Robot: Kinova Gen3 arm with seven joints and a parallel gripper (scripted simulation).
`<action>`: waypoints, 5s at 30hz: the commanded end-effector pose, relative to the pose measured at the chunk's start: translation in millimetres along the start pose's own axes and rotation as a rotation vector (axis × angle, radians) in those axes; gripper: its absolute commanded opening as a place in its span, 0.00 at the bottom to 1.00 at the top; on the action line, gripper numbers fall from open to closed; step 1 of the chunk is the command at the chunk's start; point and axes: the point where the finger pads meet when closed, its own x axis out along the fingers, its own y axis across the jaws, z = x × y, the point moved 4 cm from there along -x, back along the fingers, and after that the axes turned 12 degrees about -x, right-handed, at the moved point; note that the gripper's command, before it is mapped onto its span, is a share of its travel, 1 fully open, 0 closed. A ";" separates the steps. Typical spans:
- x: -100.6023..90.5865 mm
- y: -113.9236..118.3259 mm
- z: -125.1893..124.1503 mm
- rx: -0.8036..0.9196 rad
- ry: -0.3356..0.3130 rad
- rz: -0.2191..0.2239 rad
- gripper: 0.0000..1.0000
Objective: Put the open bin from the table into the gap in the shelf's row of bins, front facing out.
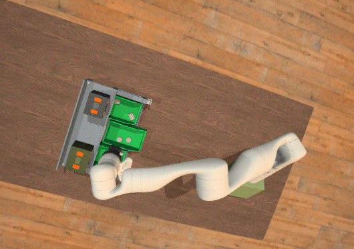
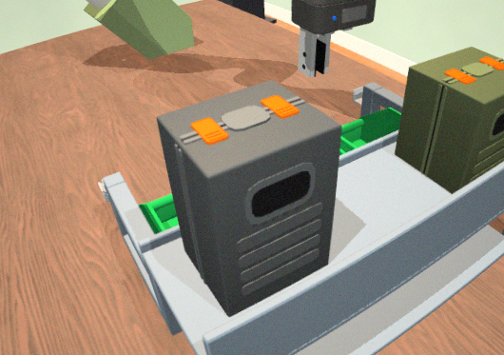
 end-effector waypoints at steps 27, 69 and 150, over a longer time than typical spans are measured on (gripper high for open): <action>-1.7 0.2 0.5 0.000 -0.003 0.001 0.00; 18.7 -26.5 -51.7 -0.622 -0.003 -0.027 0.00; 36.8 -22.2 -129.5 -1.570 -0.035 -0.052 0.00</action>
